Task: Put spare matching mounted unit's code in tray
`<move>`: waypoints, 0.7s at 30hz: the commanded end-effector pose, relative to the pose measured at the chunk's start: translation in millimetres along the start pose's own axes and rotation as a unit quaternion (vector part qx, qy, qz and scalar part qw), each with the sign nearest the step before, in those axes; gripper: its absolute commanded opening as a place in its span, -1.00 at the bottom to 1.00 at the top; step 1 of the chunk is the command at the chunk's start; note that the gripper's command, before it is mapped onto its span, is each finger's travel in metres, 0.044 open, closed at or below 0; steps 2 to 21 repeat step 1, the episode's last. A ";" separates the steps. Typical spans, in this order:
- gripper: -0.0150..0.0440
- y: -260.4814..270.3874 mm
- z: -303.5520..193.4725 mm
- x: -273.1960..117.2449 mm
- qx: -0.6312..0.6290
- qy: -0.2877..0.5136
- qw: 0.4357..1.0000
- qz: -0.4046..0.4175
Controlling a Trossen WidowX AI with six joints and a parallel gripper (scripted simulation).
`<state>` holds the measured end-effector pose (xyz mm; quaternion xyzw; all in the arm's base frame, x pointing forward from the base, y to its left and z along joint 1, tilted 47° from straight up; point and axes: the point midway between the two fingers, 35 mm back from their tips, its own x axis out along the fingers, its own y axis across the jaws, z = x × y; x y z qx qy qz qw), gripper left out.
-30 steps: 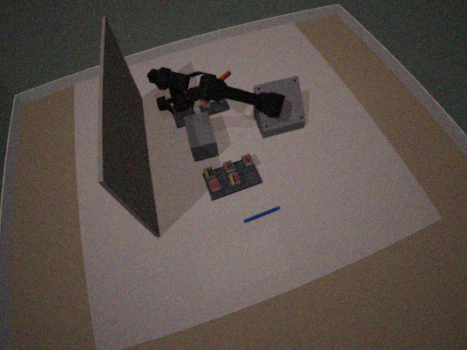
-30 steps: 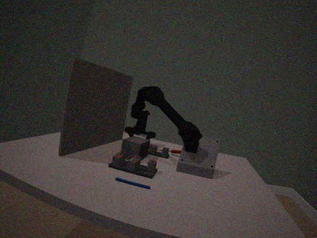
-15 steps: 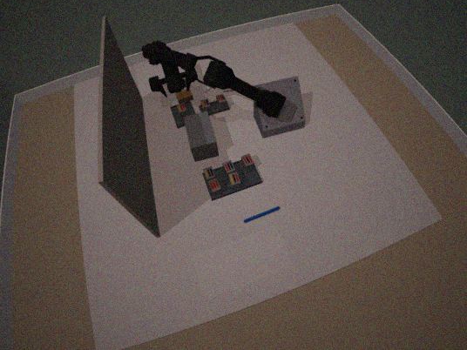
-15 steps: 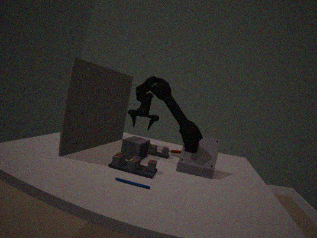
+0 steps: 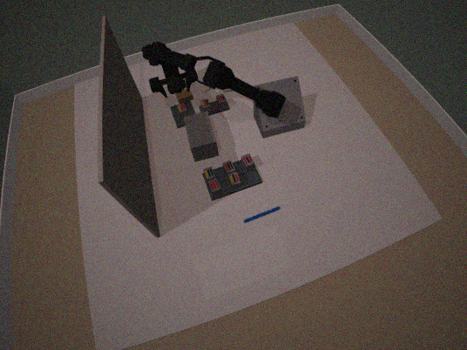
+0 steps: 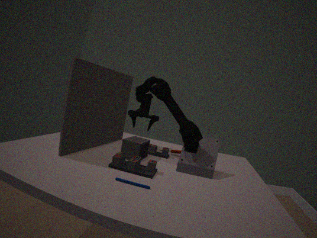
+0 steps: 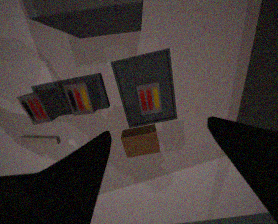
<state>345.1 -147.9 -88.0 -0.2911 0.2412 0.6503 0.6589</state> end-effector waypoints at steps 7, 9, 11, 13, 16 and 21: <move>1.00 0.1 -0.3 0.7 0.002 0.000 1.000 0.000; 1.00 0.1 -0.3 0.7 0.002 0.000 1.000 0.000; 1.00 0.1 -0.3 0.7 0.002 0.000 1.000 0.000; 1.00 0.1 -0.3 0.7 0.002 0.000 1.000 0.000; 1.00 0.1 -0.3 0.7 0.002 0.000 1.000 0.000; 1.00 0.1 -0.3 0.7 0.002 0.000 1.000 0.000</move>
